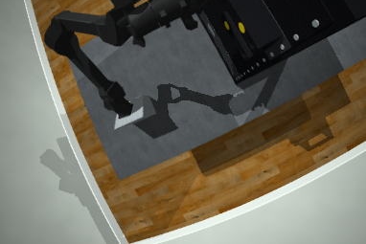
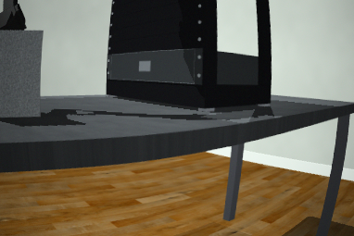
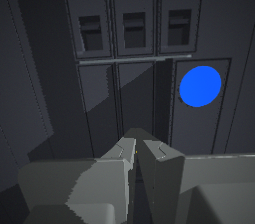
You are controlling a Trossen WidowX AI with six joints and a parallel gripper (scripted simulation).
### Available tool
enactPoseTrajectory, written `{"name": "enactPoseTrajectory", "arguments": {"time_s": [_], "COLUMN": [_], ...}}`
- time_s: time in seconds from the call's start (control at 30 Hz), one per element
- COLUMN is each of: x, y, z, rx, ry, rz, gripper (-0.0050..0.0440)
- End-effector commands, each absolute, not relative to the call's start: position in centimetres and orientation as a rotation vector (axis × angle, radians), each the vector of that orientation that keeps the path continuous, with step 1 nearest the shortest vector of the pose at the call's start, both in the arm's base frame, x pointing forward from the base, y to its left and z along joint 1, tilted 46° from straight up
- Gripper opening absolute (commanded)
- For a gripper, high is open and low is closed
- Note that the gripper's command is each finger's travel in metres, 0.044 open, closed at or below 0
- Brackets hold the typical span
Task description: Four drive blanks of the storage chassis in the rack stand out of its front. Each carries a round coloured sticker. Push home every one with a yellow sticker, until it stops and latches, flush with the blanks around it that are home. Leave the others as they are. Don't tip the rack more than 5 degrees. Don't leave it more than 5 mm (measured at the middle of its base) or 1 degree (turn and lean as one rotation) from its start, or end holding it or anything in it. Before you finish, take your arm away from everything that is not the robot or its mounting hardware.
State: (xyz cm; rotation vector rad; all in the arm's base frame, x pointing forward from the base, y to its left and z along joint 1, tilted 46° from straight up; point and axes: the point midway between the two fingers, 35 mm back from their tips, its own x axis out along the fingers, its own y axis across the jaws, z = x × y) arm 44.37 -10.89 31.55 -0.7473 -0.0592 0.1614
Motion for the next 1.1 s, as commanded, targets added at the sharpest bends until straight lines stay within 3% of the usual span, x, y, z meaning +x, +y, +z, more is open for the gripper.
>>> {"name": "enactPoseTrajectory", "arguments": {"time_s": [0.0, 1.07], "x": [44.54, 44.88], "y": [-10.83, -10.76], "z": [33.19, 33.35], "rx": [-0.772, -0.772], "ry": [-0.093, -0.093], "rz": [0.143, 0.143], "gripper": [0.0000, 0.0000]}}
